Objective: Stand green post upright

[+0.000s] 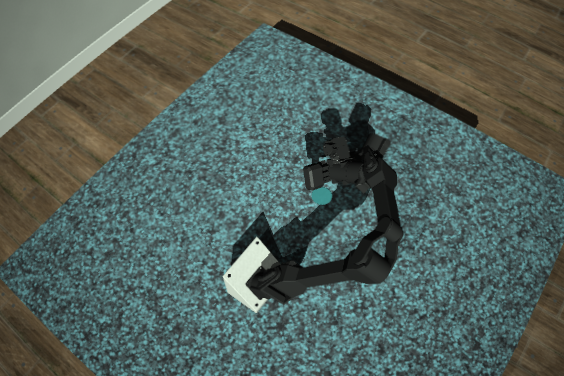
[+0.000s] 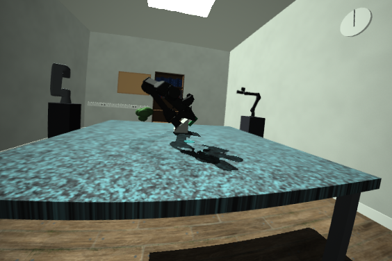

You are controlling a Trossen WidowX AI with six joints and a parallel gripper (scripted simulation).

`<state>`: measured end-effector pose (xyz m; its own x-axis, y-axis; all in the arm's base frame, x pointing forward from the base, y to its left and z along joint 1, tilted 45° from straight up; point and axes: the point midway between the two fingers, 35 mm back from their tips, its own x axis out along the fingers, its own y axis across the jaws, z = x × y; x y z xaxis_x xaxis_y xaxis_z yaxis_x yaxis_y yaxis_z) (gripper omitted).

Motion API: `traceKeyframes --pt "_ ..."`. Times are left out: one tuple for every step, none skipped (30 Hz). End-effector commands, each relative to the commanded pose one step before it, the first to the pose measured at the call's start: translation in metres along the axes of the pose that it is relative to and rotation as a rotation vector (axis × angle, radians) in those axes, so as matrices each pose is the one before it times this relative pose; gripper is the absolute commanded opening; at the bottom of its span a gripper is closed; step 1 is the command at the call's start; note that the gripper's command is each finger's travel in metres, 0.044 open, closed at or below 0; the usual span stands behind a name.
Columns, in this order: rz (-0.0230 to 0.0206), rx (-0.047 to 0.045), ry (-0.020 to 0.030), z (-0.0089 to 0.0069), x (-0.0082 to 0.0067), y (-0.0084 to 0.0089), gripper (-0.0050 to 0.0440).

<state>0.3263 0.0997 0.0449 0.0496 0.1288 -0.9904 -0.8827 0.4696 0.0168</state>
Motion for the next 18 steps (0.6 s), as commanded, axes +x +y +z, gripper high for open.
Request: traceKeyframes --pt "-0.01505 -0.01772 -0.04714 0.00242 -0.00743 -0.00099 0.0022" --pt "-0.00015 -0.00258 -0.00783 0.00002 -0.00024 -0.00008 0.0022" --pt "-0.00021 -0.00262 -0.00782 0.00002 -0.00025 -0.00008 0.0022" --pt "-0.00026 -0.00265 -0.00781 0.00002 -0.00026 -0.00008 0.0022" --pt "-0.00032 -0.00268 -0.0078 0.00002 -0.00026 -0.00008 0.0022" --pt "-0.00037 -0.00271 -0.00778 0.00002 -0.00027 -0.00008 0.0022" --pt "-0.00043 -0.00274 -0.00777 0.00002 -0.00028 -0.00008 0.0022" --pt "0.0 0.0 0.0 0.0 0.0 0.0 0.0022" --pt "0.0 0.0 0.0 0.0 0.0 0.0 0.0022" --pt "-0.00048 -0.00277 -0.00776 0.00002 -0.00028 -0.00008 0.0022" --pt "-0.00053 -0.00281 -0.00774 0.00003 -0.00029 -0.00008 0.0022" --pt "-0.00059 -0.00284 -0.00773 0.00003 -0.0003 -0.00008 0.0022" --pt "-0.00064 -0.00287 -0.00771 0.00003 -0.0003 -0.00008 0.0022" --pt "-0.00069 -0.0029 -0.00769 0.00003 -0.00031 -0.00008 0.0022" --pt "-0.00074 -0.00293 -0.00768 0.00003 -0.00032 -0.00008 0.0022" --pt "-0.00079 -0.00296 -0.00766 0.00003 -0.00032 -0.00008 0.0022" --pt "-0.00085 -0.00299 -0.00764 0.00004 -0.00033 -0.00008 0.0022" --pt "-0.0009 -0.00302 -0.00763 0.00004 -0.00033 -0.00007 0.0022"
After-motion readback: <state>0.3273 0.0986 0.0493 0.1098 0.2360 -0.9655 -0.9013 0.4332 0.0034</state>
